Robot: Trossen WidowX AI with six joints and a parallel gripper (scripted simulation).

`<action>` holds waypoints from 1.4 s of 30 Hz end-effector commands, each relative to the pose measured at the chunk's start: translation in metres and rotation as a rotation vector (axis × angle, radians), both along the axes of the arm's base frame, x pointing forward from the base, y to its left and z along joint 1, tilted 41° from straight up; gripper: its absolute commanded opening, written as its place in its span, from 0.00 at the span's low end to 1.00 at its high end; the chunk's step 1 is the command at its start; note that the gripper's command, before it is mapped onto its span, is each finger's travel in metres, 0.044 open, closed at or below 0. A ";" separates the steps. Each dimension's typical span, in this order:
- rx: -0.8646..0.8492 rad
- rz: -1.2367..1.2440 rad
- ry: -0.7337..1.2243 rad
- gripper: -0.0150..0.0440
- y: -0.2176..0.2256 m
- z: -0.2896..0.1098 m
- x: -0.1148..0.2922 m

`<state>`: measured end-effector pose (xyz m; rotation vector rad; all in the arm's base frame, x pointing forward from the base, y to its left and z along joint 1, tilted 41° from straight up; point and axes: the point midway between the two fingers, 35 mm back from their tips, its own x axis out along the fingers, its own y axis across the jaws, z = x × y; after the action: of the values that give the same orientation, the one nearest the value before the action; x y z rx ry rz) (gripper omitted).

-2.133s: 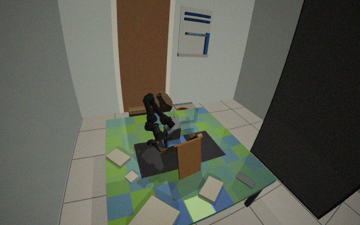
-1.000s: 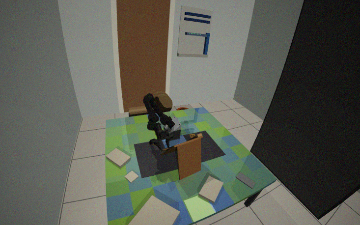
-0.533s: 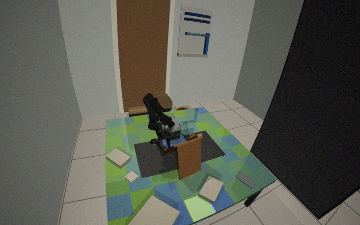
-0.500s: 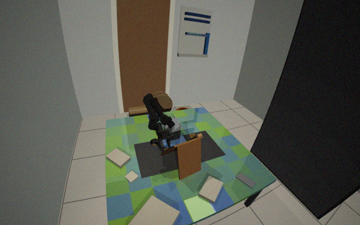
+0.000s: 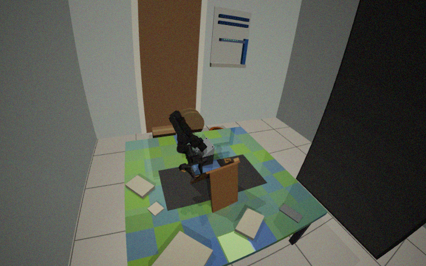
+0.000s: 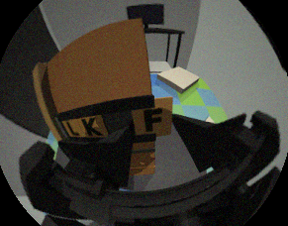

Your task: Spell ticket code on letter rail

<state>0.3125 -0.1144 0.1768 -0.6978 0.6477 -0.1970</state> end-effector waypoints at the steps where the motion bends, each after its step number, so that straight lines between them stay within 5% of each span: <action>1: 0.002 -0.005 0.002 0.25 0.002 -0.003 -0.001; 42: 0.003 -0.005 0.003 0.25 0.015 -0.014 -0.001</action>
<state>0.3122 -0.1004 0.1650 -0.6964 0.6498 -0.1959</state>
